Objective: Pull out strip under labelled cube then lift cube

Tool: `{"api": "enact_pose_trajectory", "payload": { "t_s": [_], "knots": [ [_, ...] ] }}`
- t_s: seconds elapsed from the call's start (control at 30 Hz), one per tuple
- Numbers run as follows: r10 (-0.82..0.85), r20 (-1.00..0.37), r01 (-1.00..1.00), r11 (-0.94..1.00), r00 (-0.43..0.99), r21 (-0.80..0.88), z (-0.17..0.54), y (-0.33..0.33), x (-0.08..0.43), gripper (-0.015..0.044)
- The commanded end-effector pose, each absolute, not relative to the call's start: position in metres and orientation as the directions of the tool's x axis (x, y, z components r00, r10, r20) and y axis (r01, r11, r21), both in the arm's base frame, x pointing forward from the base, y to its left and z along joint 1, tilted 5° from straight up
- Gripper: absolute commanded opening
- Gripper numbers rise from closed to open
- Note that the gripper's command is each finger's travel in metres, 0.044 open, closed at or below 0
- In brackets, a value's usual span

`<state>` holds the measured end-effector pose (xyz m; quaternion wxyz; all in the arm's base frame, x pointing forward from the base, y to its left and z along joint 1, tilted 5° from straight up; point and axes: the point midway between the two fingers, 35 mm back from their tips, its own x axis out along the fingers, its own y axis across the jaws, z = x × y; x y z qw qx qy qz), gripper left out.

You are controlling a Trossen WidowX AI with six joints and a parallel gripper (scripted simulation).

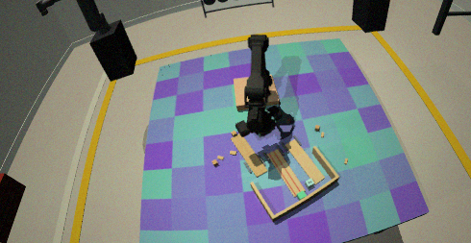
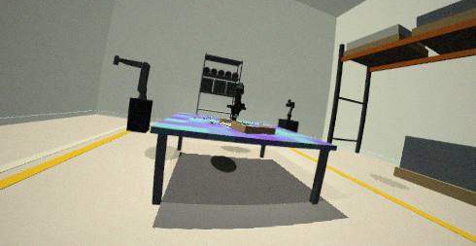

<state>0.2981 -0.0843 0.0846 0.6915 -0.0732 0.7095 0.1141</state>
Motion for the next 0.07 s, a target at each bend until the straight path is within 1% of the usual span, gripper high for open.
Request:
{"api": "enact_pose_trajectory", "payload": {
  "t_s": [0.0, 0.03],
  "knots": [
    [0.053, -0.998, -0.267, 0.962, -0.026, 0.059, 0.0869, -0.0843, 0.2982, 0.0],
    [0.053, -0.998, -0.267, 0.962, -0.026, 0.059, 0.0869, -0.0843, 0.2982, 0.0]
  ]
}}
